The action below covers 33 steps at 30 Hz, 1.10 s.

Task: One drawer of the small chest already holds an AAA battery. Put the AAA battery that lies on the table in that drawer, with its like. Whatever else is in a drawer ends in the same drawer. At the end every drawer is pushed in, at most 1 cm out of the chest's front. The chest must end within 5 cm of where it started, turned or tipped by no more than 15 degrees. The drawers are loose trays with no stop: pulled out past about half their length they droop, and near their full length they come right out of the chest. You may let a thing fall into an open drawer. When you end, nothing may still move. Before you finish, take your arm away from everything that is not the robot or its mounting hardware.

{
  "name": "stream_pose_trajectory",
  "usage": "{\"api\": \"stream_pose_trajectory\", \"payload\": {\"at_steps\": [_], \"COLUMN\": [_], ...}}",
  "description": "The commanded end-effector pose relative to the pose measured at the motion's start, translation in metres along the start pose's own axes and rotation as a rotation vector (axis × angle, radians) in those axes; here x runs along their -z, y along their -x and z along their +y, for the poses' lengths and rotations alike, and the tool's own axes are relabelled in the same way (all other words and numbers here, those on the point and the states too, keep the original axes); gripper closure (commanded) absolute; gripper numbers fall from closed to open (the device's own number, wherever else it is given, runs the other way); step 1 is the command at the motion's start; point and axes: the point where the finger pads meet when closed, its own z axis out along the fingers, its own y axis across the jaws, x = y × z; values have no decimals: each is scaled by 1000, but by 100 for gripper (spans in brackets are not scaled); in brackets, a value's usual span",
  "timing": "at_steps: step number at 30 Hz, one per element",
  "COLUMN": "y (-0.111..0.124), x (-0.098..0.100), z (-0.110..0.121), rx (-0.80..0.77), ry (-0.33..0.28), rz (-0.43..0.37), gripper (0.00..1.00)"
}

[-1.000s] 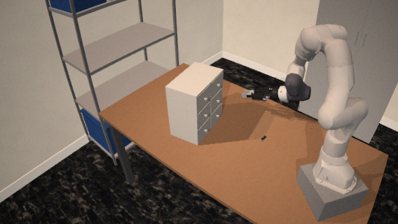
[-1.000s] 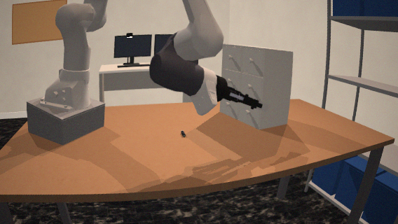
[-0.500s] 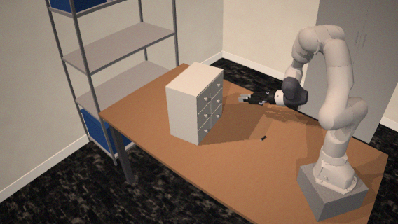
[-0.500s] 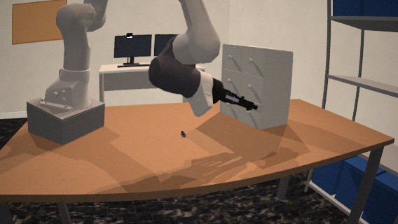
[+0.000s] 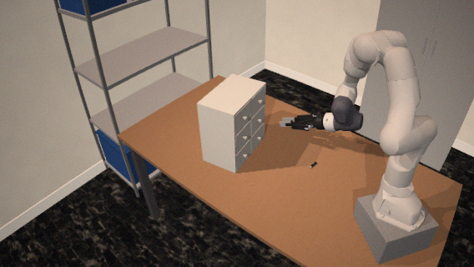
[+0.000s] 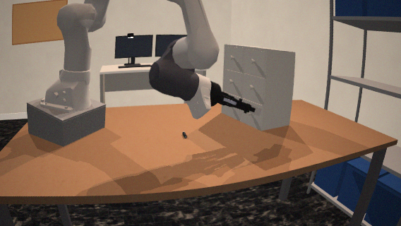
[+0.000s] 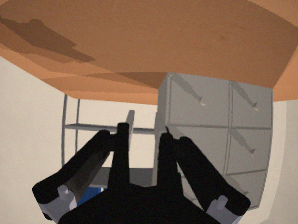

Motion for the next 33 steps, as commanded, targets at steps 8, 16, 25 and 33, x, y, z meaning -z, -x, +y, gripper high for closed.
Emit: {"api": "stream_pose_trajectory", "payload": {"at_steps": [8, 16, 25, 33], "y": [-6, -12, -17, -22], "x": [-9, -16, -22, -28], "z": [20, 38, 53, 68], "rx": [26, 26, 26, 26], "ry": [-4, -4, -4, -4], "rz": [-5, -5, -5, -5], "gripper": [80, 80, 80, 80]}}
